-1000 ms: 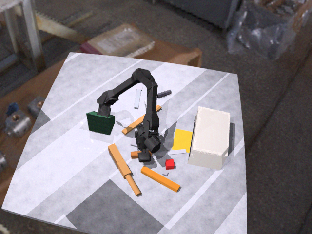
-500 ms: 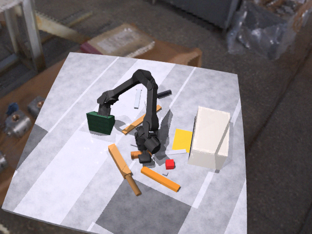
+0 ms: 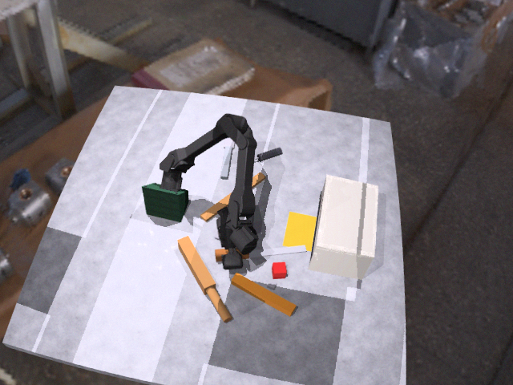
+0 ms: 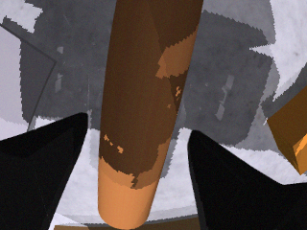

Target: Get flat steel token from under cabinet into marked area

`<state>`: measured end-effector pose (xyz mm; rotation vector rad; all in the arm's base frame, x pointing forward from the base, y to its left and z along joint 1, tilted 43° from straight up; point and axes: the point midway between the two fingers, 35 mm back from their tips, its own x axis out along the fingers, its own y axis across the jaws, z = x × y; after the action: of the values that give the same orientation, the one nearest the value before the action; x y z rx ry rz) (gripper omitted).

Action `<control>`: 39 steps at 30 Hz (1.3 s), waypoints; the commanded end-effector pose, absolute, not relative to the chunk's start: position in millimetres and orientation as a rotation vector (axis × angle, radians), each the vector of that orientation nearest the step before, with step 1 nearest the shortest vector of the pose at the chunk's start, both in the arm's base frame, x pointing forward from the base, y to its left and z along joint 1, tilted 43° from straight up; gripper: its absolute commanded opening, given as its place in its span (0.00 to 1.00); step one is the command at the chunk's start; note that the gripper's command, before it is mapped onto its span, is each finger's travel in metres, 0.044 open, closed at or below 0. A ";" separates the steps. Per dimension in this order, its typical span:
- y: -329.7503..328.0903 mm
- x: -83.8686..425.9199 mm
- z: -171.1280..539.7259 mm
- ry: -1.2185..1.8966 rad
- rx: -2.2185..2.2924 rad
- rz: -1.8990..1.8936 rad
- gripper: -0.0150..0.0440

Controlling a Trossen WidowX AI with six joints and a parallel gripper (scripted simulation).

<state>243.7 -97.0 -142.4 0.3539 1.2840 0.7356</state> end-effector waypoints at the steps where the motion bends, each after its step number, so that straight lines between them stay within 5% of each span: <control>1: -96.2 234.2 -145.2 1.290 0.356 0.736 0.71; 5: -96.0 231.8 -145.9 1.290 0.357 0.735 0.71; 10: -96.8 236.6 -144.4 1.287 0.359 0.732 0.49; 18: -96.8 236.6 -144.4 1.287 0.359 0.732 0.40; 21: -96.8 236.6 -144.4 1.287 0.359 0.732 0.27; 39: -93.7 256.0 -139.3 1.294 0.369 0.726 0.25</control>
<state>246.6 -94.6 -141.5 0.3760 1.2941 0.7257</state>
